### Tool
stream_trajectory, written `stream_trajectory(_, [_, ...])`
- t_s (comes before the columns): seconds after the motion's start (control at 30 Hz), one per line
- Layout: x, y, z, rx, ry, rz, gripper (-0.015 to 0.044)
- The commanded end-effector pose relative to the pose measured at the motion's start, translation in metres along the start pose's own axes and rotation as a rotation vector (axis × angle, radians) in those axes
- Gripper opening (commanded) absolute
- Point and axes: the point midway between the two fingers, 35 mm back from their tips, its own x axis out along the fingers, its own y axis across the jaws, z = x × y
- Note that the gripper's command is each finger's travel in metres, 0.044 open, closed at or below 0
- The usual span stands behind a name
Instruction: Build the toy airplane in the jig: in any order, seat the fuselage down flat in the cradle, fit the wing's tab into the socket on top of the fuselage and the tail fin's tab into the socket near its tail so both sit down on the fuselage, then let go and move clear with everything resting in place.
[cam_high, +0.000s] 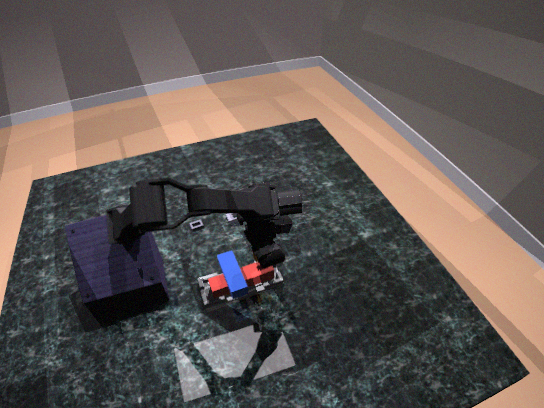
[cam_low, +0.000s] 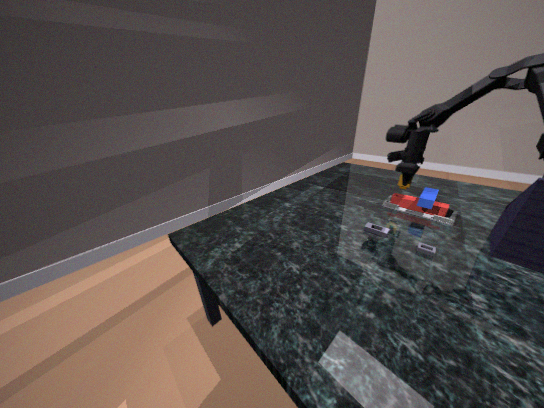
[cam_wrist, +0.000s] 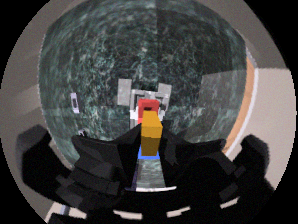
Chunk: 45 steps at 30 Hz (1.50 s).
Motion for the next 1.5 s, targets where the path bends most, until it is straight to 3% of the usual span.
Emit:
stream_trajectory(0.0, [0.005, -0.001, 0.0, -0.001, 0.002, -0.003, 0.0065])
stream_trajectory(0.7, [0.038, -0.001, -0.001, -0.001, 0.002, -0.005, 0.0065])
stream_trajectory(1.47, [0.038, -0.001, -0.001, -0.001, 0.002, -0.005, 0.0065])
